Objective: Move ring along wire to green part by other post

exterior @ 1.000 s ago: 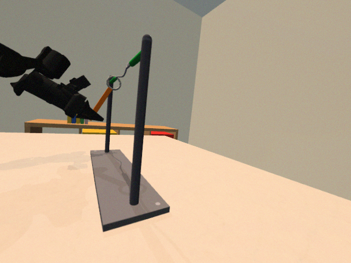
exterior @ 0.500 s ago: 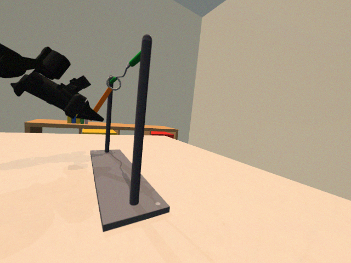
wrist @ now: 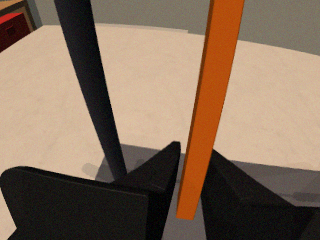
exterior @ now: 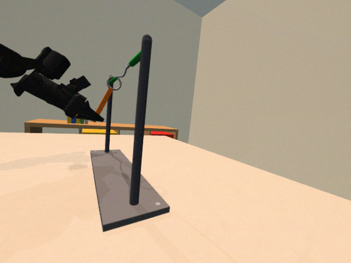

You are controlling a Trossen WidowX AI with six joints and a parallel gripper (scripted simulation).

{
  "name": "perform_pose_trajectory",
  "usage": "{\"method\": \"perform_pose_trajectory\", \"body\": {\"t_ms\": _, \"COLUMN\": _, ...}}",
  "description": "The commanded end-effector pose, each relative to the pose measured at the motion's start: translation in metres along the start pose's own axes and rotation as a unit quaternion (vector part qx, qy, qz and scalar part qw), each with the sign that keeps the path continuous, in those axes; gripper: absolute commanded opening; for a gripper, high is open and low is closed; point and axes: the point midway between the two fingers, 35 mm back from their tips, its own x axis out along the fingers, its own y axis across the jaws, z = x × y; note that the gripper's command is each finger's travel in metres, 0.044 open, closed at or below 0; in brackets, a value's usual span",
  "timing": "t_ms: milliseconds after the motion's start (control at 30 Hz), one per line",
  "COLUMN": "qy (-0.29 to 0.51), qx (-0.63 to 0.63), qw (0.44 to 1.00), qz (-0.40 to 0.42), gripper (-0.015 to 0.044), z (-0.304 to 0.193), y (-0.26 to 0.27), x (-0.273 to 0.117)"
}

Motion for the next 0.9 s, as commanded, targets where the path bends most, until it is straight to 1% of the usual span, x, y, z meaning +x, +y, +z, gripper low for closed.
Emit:
{"method": "perform_pose_trajectory", "body": {"t_ms": 0, "qy": 0.0, "qx": 0.0, "qw": 1.0, "qz": 0.0, "gripper": 0.016, "z": 0.0, "y": 0.0, "x": -0.002}}
{"method": "perform_pose_trajectory", "body": {"t_ms": 533, "qy": 0.002, "qx": 0.002, "qw": 1.0, "qz": -0.002, "gripper": 0.016, "z": 0.0, "y": 0.0, "x": -0.048}}
{"method": "perform_pose_trajectory", "body": {"t_ms": 867, "qy": 0.002, "qx": 0.002, "qw": 1.0, "qz": -0.002, "gripper": 0.016, "z": -0.001, "y": 0.0, "x": -0.05}}
